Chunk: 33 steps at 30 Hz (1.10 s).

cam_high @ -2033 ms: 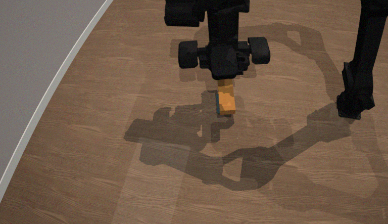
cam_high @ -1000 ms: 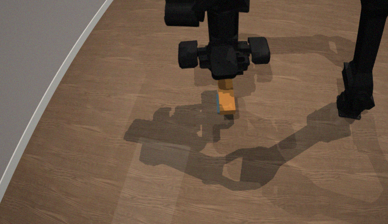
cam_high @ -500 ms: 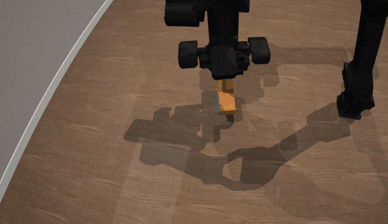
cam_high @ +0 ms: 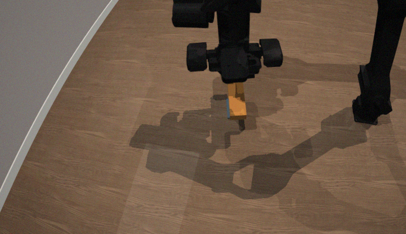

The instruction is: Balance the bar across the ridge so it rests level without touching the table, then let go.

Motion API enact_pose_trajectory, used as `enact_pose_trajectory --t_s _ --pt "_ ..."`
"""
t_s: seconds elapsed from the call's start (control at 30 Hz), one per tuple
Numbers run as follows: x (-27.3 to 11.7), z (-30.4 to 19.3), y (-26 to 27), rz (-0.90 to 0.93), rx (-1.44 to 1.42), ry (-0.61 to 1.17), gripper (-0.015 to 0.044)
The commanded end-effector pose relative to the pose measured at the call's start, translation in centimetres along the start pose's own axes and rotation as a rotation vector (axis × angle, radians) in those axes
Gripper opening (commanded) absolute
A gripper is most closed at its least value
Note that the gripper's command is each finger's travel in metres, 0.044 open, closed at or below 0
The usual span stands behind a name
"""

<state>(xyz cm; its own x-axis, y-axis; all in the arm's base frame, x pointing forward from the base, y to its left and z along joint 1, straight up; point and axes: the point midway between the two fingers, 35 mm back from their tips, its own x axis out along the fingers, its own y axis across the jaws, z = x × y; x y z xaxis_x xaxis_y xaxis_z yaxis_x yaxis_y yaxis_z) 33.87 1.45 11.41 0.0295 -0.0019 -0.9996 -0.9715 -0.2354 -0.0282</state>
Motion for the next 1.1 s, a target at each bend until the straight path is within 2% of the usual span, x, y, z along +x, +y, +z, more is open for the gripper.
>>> enact_pose_trajectory --t_s 0.0,0.77,0.97,1.07 --pt "0.00 0.00 0.00 0.000 0.000 0.000 0.0000" --pt "0.00 0.00 0.00 0.000 0.000 0.000 0.0000" --pt "0.00 0.00 0.00 0.000 0.000 0.000 0.0157" --pt "0.00 0.00 0.00 0.000 0.000 0.000 0.0167"
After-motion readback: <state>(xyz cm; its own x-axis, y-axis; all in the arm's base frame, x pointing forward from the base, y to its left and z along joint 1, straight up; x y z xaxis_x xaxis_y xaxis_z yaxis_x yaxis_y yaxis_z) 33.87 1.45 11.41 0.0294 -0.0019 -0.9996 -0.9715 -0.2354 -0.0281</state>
